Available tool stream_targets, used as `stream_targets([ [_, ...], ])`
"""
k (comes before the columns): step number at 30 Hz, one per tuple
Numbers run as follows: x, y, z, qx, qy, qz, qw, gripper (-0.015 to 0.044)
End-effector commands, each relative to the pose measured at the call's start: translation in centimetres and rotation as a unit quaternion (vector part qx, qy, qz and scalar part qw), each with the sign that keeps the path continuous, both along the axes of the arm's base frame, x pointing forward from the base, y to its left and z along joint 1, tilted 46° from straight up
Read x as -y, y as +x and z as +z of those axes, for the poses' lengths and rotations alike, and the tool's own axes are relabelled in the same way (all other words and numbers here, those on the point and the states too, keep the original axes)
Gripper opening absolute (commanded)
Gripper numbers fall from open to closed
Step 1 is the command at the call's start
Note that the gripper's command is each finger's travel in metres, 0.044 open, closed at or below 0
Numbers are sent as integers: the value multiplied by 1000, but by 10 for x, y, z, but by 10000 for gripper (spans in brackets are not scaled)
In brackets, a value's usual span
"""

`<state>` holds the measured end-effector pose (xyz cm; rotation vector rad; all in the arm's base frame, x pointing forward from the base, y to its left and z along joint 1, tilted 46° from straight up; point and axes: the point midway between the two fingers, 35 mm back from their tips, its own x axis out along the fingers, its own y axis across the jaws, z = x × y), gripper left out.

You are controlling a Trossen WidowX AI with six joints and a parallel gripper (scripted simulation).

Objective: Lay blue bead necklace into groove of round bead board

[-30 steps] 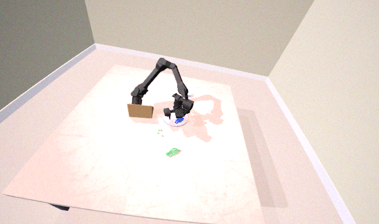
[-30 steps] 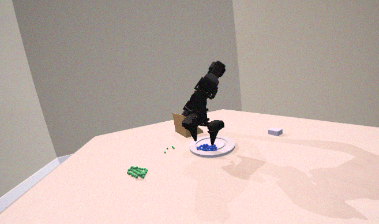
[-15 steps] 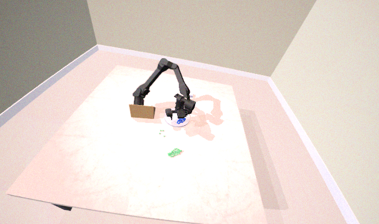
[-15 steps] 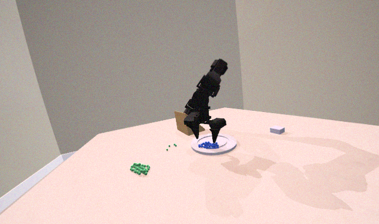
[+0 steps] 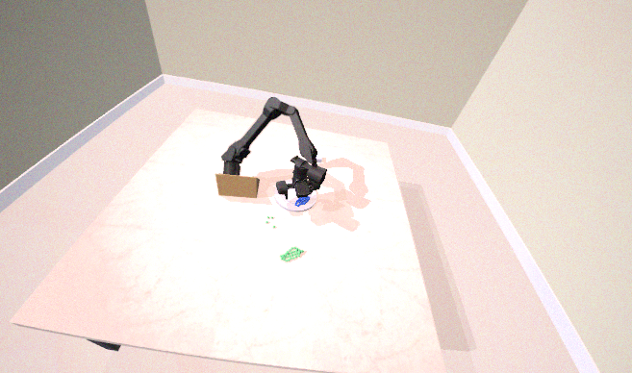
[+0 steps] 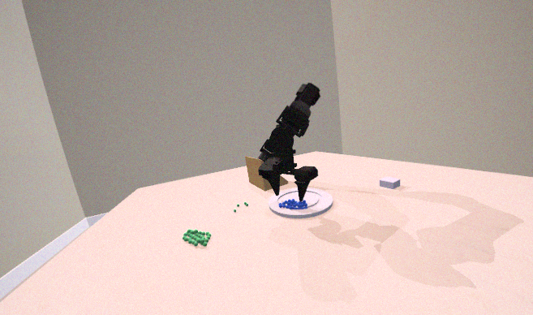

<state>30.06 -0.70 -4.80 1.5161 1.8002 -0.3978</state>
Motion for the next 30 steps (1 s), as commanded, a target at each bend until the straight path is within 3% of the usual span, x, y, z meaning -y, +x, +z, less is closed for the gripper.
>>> stream_targets([
  [1,0,0,0,0,0,0,1000,440],
  [4,1,0,0,23,1,22,999,427],
  [11,11,2,1,249,10,245,937,380],
  [17,21,3,2,427,17,420,801,340],
  [25,33,4,4,605,26,596,527,310],
  [27,34,4,4,617,26,607,500,310],
  [30,34,4,4,617,26,607,500,310],
])
